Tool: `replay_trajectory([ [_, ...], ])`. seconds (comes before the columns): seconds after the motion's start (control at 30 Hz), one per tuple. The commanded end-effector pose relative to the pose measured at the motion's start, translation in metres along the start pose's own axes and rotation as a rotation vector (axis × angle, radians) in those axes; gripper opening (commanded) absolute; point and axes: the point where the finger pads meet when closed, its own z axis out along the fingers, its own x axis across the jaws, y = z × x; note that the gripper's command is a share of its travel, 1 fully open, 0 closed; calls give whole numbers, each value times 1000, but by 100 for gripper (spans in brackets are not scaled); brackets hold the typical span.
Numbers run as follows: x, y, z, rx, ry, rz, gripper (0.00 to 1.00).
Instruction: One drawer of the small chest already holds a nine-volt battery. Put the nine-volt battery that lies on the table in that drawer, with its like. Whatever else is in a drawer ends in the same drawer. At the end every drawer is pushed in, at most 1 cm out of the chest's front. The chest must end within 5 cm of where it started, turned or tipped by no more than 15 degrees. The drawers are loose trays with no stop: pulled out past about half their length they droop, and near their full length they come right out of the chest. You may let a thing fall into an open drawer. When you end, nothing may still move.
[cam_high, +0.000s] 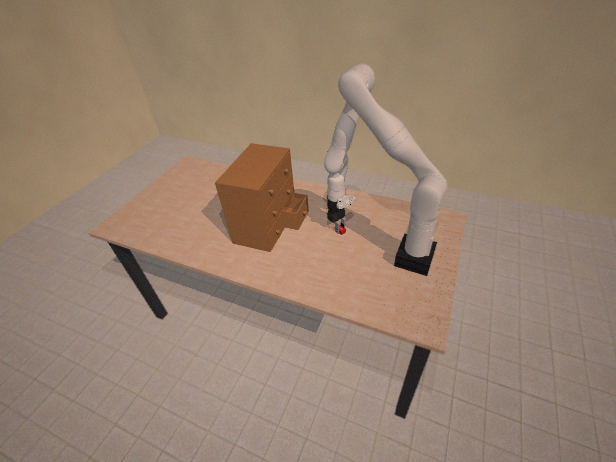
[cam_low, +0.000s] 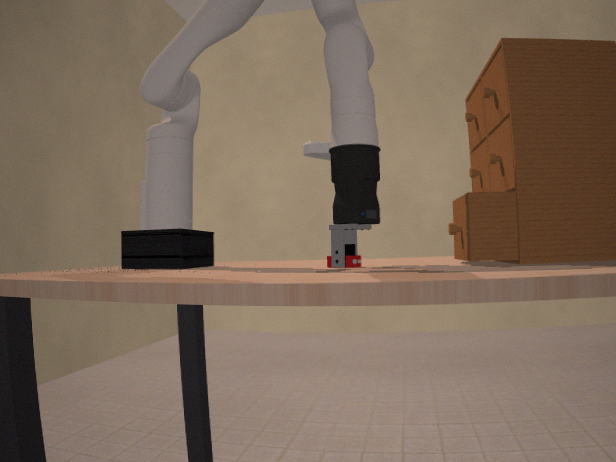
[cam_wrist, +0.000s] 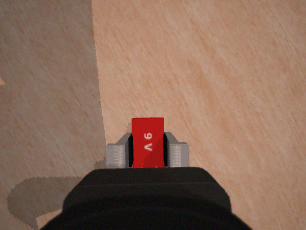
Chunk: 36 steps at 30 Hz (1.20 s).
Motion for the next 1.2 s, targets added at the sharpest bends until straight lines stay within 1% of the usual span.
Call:
replay_trajectory([
  [0.0,0,1,0,-1,0,0,51],
  [0.77,0,1,-2,-1,0,0,51],
  [0.9,0,1,-13,-1,0,0,51],
  [1.07,0,0,-38,-1,0,0,51],
  [1.13,0,0,-38,-1,0,0,51],
  [1.17,0,0,-44,-1,0,0,51],
])
